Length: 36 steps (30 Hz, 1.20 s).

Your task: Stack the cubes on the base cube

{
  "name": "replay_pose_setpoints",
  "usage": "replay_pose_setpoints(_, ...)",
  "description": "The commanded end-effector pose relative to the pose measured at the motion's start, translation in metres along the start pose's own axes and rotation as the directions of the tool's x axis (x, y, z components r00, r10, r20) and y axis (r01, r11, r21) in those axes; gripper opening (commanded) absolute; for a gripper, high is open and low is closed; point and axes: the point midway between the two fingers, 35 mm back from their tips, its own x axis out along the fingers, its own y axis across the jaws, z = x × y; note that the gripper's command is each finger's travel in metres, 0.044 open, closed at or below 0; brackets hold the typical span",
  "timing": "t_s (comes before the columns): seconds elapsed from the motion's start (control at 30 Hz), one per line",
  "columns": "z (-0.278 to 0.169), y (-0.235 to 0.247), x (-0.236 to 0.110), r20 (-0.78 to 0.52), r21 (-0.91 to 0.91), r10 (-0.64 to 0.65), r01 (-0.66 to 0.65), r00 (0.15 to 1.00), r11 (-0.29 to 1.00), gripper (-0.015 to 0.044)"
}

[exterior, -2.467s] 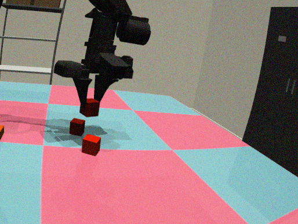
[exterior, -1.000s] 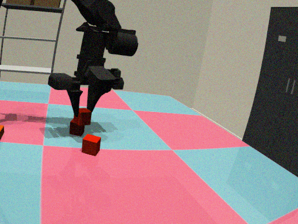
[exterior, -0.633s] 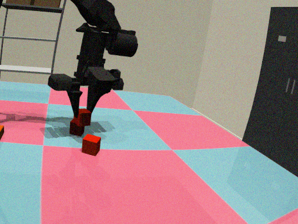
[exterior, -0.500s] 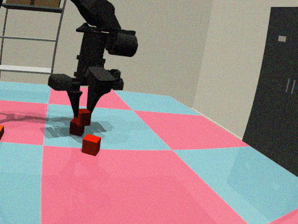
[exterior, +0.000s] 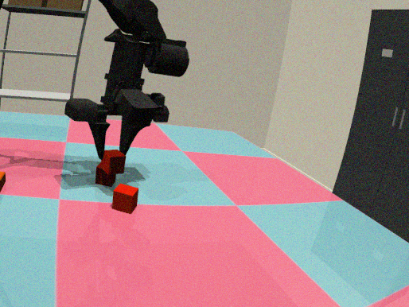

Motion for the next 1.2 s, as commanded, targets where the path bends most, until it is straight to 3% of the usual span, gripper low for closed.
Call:
replay_pose_setpoints(0.0, 0.000, 0.003, -0.008, 0.003, -0.002, 0.013, -0.013, 1.000, 1.000, 0.0205)
replay_pose_setpoints(0.73, 0.001, 0.003, -0.027, 0.003, -0.002, 0.013, -0.013, 1.000, 1.000, 0.0205)
replay_pose_setpoints(0.77, 0.000, 0.001, -0.024, 0.001, -0.007, 0.006, -0.006, 1.000, 1.000, 0.0231)
replay_pose_setpoints(0.83, 0.003, 0.001, -0.025, 0.001, -0.072, 0.006, -0.006, 1.000, 0.997, 0.0265)
replay_pose_setpoints(1.17, 0.021, 0.000, -0.036, 0.003, -0.538, 0.008, -0.005, 1.000, 0.843, 0.0265)
